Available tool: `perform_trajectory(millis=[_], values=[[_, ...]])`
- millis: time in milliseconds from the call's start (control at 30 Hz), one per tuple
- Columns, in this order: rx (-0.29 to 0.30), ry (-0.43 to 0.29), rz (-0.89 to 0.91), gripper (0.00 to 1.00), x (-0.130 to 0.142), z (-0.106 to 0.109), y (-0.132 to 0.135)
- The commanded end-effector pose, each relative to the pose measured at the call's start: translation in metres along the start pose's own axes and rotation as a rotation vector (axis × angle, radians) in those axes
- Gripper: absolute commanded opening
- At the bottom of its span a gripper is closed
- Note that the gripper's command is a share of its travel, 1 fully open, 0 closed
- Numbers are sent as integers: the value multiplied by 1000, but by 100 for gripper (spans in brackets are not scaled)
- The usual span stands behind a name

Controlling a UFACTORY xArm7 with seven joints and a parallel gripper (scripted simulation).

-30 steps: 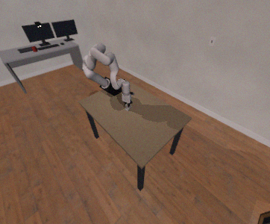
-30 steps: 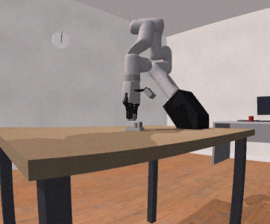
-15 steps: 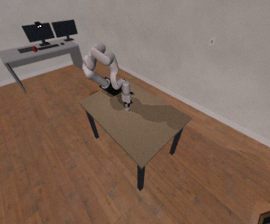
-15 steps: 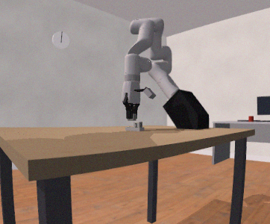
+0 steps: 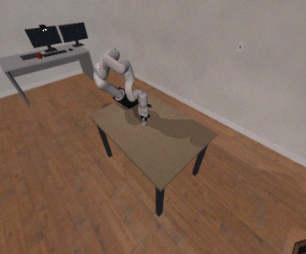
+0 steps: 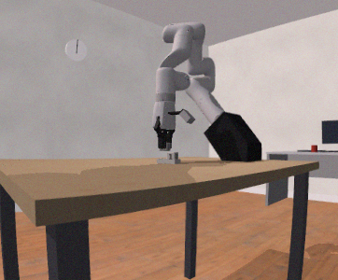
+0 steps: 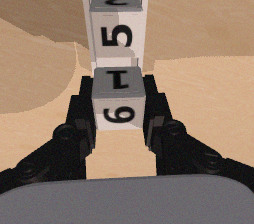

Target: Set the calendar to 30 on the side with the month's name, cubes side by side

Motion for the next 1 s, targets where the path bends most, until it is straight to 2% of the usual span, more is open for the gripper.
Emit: perform_trajectory(millis=[0,967], values=[[3,0,0,29,0,0,1],[3,0,0,29,0,-19,1]])
Point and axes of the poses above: the point where the finger pads meet when closed, its own z axis back along the fingers, its own y axis across the jaws, x = y × z, the point moved 8 cm from there along z, back along the fingers, and after that the axes turned 7 degrees about z, right-handed, at the moved point
